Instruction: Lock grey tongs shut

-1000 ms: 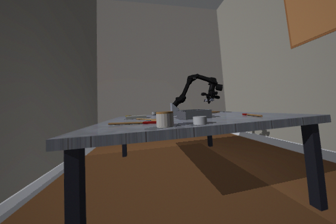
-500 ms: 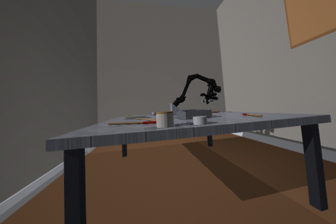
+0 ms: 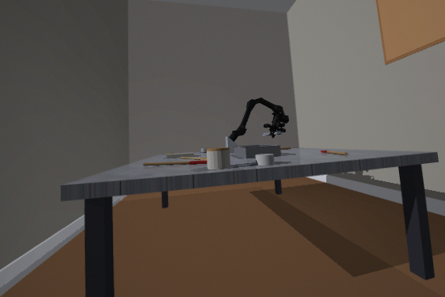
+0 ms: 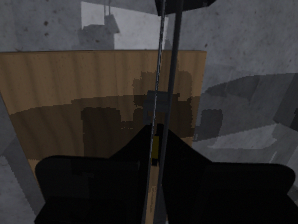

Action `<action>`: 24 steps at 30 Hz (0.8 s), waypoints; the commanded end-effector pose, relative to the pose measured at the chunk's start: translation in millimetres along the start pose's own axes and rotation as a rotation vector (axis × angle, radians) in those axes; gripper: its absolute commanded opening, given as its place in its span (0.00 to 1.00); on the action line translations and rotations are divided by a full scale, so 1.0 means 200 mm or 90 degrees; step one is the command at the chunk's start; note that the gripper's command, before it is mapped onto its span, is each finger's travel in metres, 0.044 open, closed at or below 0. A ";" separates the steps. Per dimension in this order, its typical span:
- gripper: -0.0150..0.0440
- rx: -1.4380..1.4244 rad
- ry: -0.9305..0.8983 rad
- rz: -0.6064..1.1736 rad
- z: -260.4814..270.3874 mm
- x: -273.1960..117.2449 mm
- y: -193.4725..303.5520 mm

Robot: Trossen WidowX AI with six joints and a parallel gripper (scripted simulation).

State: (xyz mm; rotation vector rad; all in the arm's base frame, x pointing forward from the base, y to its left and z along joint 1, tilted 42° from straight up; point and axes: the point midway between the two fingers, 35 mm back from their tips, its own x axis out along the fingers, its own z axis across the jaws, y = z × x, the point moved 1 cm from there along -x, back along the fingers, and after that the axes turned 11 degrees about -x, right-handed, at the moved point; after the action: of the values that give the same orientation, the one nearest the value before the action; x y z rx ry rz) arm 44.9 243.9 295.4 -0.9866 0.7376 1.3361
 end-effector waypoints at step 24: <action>0.00 -0.103 -0.063 -0.043 0.06 -0.10 0.35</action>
State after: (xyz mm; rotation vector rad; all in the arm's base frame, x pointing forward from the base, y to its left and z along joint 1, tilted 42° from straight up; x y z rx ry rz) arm -22.5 243.7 306.7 -1.0592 0.5404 1.3878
